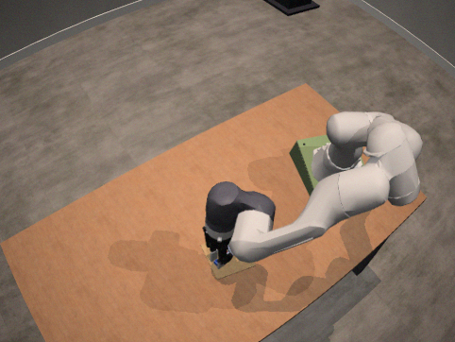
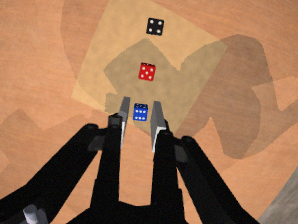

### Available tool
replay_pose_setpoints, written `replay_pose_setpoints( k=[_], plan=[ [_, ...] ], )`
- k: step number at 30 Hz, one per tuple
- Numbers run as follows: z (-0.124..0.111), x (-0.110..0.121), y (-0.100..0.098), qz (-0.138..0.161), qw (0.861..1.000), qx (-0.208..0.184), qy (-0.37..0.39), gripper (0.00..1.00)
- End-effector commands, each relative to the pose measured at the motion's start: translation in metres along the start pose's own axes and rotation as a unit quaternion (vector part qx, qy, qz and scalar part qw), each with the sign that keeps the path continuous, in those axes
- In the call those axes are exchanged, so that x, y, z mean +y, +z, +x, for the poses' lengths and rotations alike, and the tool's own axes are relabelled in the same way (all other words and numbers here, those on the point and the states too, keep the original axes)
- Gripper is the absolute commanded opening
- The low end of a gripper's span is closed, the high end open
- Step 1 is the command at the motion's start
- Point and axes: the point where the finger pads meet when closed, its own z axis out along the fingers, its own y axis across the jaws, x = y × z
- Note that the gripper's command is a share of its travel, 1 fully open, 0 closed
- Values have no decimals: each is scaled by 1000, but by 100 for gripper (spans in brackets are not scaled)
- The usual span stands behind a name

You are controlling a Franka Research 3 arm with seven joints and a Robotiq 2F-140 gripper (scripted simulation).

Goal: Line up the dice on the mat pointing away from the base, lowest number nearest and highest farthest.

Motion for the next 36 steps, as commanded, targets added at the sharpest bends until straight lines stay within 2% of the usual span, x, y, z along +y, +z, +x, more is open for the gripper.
replay_pose_setpoints(
  k=[1,12,19,31,36],
  plan=[
    [-1,-1,0,1,1000,-2,-3,19],
    [-1,-1,-1,1,1000,-2,-3,19],
    [-1,-1,-13,1,1000,-2,-3,19],
    [-1,-1,-74,1,1000,-2,-3,19],
    [-1,-1,-84,1,1000,-2,-3,19]
  ],
)
